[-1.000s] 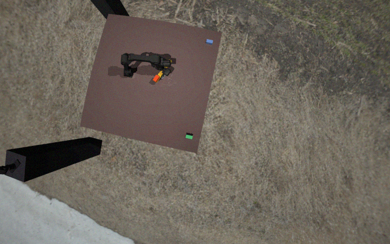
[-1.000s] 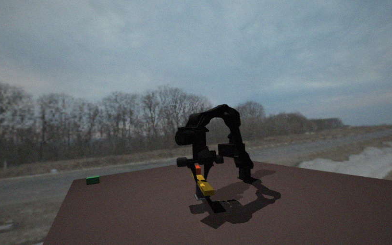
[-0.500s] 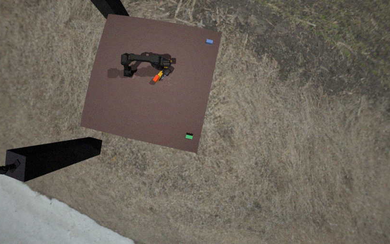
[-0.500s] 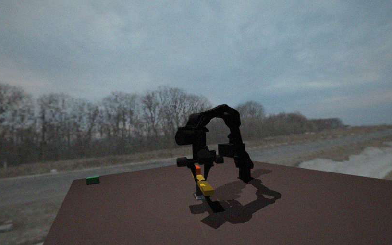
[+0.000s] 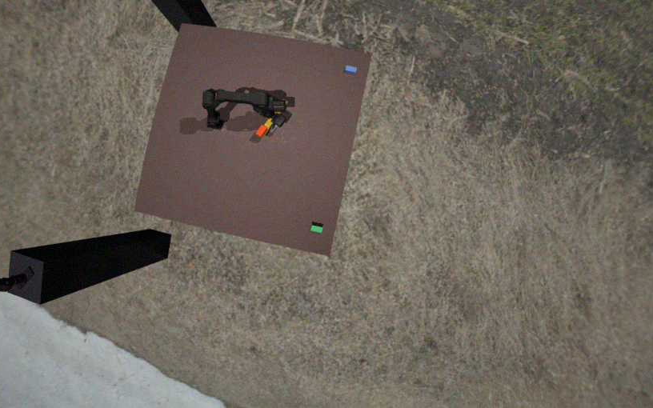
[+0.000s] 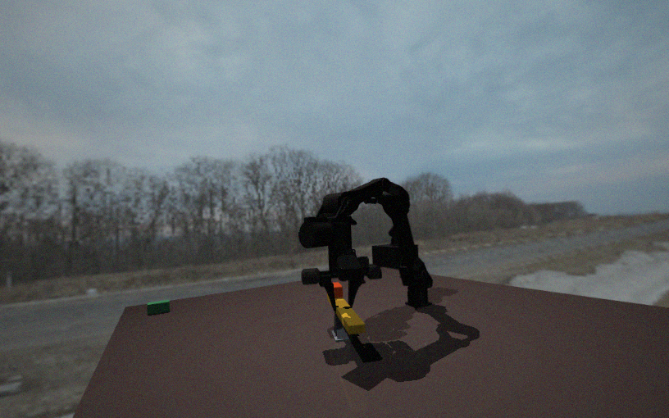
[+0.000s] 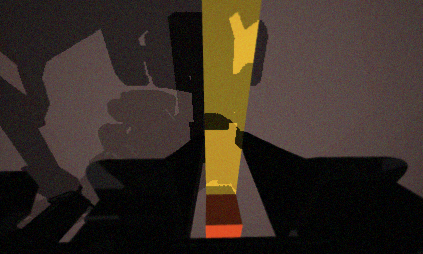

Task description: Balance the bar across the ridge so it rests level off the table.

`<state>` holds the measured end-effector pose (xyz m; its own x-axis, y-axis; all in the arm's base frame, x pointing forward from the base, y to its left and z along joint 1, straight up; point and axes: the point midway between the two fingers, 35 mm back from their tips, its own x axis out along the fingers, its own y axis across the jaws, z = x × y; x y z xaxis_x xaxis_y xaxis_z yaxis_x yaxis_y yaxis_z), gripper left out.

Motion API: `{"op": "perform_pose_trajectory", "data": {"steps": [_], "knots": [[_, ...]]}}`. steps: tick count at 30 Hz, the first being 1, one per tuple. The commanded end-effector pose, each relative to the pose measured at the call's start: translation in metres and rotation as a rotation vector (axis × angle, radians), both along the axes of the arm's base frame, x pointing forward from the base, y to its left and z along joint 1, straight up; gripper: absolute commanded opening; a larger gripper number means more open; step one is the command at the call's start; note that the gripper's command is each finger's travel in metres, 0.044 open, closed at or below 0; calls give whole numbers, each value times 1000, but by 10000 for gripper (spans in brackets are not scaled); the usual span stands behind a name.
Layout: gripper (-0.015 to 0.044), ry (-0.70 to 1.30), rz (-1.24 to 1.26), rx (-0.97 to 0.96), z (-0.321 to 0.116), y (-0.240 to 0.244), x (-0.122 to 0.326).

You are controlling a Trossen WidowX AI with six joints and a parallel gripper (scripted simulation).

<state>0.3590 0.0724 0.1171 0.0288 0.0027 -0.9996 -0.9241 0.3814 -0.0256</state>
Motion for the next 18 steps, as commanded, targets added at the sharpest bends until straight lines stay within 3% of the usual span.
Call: {"op": "perform_pose_trajectory", "data": {"steps": [1, 18], "knots": [[171, 0, 0, 0, 0, 0, 0], [185, 0, 0, 0, 0, 0, 0]]}}
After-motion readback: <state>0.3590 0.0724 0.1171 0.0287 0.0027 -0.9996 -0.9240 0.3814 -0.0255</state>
